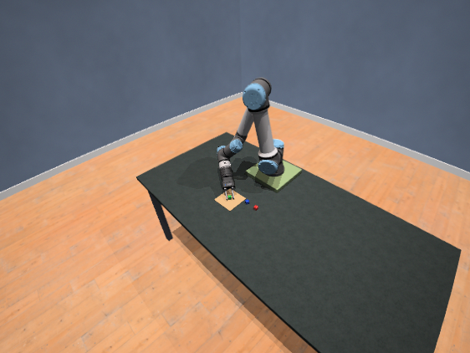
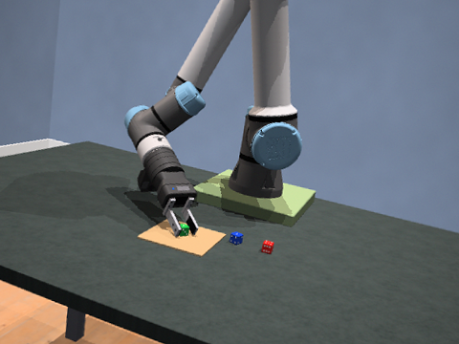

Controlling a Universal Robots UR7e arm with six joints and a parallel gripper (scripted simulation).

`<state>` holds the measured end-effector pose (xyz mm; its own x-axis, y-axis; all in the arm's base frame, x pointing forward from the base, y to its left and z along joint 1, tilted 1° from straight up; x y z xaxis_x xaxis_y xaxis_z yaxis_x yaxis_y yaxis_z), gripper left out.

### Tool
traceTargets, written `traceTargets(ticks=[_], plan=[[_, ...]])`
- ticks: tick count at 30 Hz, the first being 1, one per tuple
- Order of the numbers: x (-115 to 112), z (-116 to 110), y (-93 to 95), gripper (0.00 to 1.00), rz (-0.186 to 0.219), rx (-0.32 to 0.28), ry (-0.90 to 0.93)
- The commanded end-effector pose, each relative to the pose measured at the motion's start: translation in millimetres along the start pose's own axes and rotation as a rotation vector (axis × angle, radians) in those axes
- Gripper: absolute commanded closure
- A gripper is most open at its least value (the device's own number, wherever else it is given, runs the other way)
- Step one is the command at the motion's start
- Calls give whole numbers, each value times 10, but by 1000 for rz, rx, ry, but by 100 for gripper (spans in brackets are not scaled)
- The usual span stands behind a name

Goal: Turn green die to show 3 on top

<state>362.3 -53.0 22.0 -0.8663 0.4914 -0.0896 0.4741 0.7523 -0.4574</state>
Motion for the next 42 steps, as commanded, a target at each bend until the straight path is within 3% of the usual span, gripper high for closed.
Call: traceTargets(ticks=[1,28,34,42], plan=[[-2,-1,-1,30,1,0,-1],[-3,-1,-17,30,1,0,-1],[-2,-1,-96,30,1,0,-1],[-2,-1,-386,30,1,0,-1]])
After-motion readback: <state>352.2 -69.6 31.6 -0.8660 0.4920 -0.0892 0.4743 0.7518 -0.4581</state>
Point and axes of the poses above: the point where the finger pads meet when closed, its own y axis out along the fingers, its own x axis across the jaws, z = x × y, the point moved 5 cm from there along -y, back along the fingers, and after that the axes turned 5 degrees about -y, right-handed, at the moved point
